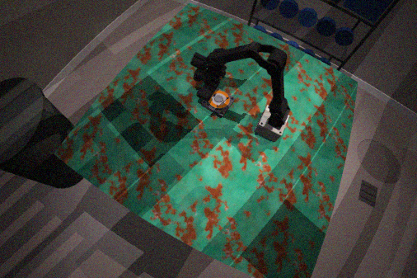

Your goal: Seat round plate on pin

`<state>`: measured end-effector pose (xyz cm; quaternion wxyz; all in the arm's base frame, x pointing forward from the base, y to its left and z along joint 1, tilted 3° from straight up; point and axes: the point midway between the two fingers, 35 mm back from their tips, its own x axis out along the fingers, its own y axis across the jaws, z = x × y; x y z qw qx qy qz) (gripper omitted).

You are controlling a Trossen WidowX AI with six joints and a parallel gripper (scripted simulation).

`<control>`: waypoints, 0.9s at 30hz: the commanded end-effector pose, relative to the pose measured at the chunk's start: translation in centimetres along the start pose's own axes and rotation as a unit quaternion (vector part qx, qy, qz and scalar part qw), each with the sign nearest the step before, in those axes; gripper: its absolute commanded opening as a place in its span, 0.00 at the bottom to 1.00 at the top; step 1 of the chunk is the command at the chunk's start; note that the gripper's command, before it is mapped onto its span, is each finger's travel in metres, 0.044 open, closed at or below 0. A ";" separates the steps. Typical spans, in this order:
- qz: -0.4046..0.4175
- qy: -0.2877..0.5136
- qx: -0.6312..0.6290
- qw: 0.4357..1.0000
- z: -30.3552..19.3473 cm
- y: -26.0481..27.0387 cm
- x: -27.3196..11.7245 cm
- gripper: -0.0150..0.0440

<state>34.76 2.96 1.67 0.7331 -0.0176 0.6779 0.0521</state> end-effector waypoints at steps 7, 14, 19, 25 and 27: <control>-0.011 0.001 0.004 1.000 -0.1 -0.9 0.1 0.25; -0.011 0.001 0.004 1.000 -0.2 -1.1 0.1 0.25; -0.011 0.001 0.004 1.000 -0.2 -1.1 0.1 0.25; -0.011 0.001 0.004 1.000 -0.3 -1.3 0.1 0.25; -0.011 0.001 0.004 1.000 -0.3 -1.4 0.1 0.25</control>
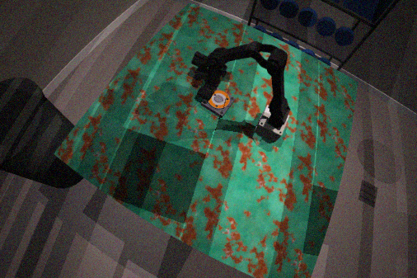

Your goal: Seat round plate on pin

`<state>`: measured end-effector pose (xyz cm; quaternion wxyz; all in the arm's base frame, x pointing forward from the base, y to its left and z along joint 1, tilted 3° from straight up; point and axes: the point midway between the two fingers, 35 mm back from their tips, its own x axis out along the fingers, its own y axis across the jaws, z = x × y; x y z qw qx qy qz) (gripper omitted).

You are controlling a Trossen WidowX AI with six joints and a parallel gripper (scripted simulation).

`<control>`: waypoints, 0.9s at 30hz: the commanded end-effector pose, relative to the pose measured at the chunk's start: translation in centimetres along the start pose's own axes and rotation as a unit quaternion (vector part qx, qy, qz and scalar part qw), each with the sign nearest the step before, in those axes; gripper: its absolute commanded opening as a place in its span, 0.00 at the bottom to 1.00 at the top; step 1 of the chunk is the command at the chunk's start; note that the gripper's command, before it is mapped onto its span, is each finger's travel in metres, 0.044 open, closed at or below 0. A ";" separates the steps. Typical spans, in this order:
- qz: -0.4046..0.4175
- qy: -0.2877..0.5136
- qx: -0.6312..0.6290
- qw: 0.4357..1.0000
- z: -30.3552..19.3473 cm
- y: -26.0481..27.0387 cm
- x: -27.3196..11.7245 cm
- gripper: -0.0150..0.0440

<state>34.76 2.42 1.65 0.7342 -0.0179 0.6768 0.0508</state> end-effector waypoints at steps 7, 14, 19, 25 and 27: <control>-0.010 0.003 0.003 1.000 -0.4 -1.1 0.1 0.25; -0.010 0.003 0.003 1.000 -0.6 -1.5 0.1 0.25; -0.010 0.003 0.003 1.000 -0.7 -1.7 0.1 0.25; -0.010 0.003 0.003 1.000 -0.9 -1.9 0.1 0.25; -0.010 0.003 0.003 1.000 -1.0 -2.0 0.1 0.25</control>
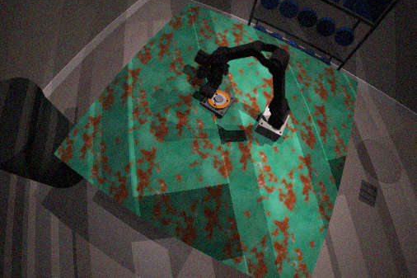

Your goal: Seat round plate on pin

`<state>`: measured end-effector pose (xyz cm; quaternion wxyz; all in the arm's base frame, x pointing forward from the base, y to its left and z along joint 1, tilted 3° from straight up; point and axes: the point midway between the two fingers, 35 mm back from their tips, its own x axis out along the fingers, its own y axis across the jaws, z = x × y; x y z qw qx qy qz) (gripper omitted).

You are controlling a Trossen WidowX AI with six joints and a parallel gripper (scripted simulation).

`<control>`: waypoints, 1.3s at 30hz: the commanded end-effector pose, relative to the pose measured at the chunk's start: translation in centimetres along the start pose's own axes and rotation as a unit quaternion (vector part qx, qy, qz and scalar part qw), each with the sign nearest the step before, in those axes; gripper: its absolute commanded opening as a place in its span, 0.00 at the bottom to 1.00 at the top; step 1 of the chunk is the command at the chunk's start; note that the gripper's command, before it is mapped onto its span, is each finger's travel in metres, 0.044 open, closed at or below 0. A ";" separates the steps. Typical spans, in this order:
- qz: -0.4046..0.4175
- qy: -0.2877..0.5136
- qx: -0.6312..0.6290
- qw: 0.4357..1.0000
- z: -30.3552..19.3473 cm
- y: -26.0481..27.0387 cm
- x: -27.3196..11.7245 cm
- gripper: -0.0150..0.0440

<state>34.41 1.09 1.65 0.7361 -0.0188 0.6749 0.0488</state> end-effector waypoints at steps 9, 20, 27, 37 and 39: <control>-0.008 0.005 0.003 1.000 -0.7 -1.0 0.1 0.25; -0.008 0.006 0.003 1.000 -0.9 -1.2 0.1 0.25; -0.008 0.006 0.003 1.000 -1.1 -1.4 0.1 0.25; -0.008 0.006 0.003 1.000 -1.3 -1.7 0.1 0.25; -0.008 0.006 0.003 1.000 -1.4 -1.7 0.1 0.25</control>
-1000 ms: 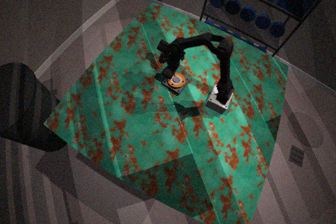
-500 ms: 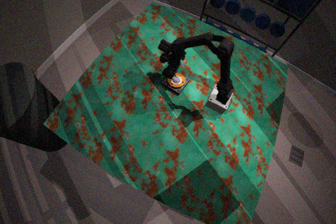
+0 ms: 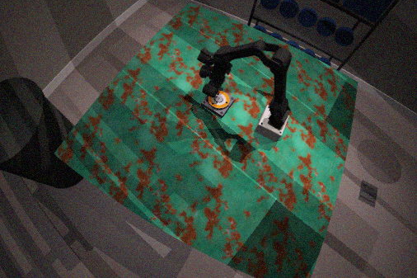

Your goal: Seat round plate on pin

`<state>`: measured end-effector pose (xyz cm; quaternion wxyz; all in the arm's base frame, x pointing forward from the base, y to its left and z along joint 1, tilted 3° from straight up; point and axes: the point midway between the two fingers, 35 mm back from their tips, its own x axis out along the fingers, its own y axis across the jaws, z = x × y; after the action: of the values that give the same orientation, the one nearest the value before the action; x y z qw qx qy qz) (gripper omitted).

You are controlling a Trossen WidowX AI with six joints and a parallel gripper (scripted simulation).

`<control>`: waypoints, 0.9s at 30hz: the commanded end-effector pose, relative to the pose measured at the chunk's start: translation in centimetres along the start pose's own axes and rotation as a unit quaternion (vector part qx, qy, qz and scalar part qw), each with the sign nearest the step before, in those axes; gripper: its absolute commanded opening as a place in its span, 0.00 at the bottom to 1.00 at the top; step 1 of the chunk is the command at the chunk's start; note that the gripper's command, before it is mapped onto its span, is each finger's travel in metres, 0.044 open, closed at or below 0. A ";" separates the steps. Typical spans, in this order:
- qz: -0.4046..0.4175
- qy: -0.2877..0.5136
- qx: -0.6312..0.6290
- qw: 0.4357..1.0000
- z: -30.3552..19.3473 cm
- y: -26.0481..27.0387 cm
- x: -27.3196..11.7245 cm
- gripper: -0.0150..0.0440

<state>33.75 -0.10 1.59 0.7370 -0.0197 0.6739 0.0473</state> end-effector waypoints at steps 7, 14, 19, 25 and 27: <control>-0.006 0.007 0.002 1.000 -0.7 -0.7 0.2 0.25; -0.006 0.007 0.002 1.000 -1.1 -0.7 0.2 0.25; -0.007 0.007 0.002 1.000 -1.3 -0.9 0.2 0.25; -0.007 0.007 0.002 1.000 -1.7 -1.1 0.2 0.25; -0.007 0.008 0.002 1.000 -1.8 -1.2 0.2 0.25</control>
<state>32.78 -1.14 1.43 0.7366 -0.0210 0.6748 0.0409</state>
